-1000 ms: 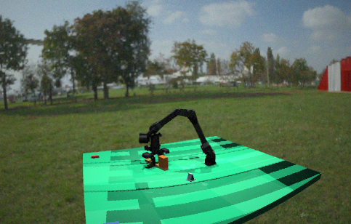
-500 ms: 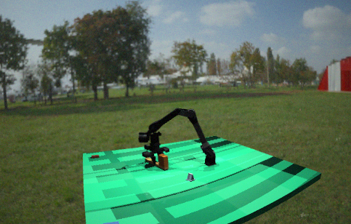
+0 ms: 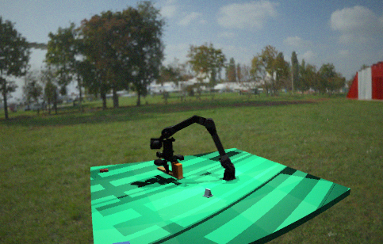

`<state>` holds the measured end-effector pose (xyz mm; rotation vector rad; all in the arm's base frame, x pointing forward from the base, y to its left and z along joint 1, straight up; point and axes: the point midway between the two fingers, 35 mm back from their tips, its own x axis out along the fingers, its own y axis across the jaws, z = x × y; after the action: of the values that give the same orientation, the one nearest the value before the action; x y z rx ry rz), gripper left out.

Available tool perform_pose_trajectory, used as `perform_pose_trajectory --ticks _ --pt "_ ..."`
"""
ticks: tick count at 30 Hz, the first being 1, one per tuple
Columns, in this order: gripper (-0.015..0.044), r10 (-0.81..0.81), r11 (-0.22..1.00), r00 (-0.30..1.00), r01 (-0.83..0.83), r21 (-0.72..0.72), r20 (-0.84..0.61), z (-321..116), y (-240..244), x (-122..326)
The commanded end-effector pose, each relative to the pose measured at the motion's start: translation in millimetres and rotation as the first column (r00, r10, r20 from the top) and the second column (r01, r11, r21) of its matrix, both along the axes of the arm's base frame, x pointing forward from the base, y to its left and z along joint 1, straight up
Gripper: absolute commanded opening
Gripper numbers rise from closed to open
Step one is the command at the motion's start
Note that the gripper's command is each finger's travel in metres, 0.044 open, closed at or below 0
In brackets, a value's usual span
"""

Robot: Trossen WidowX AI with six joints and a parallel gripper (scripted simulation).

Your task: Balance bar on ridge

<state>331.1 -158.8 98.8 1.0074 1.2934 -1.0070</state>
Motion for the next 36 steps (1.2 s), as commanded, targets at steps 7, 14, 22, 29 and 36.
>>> perform_pose_trajectory --ticks 7,14,22,29,36 --pt "0.0000 -0.005 1.000 1.000 0.005 0.000 0.013 30.9 1.4 -1.4" --pt "0.0000 -0.005 1.000 1.000 0.005 0.000 0.013 45.2 2.5 -3.6" --pt "0.0000 0.123 0.992 0.992 -0.123 -0.001 0.011 46.0 28.2 0.3" --pt "0.0000 0.261 0.965 0.965 -0.261 -0.003 0.009 46.8 56.1 2.6" --pt "0.0000 0.396 0.918 0.918 -0.396 -0.005 0.007 47.2 84.0 2.9"
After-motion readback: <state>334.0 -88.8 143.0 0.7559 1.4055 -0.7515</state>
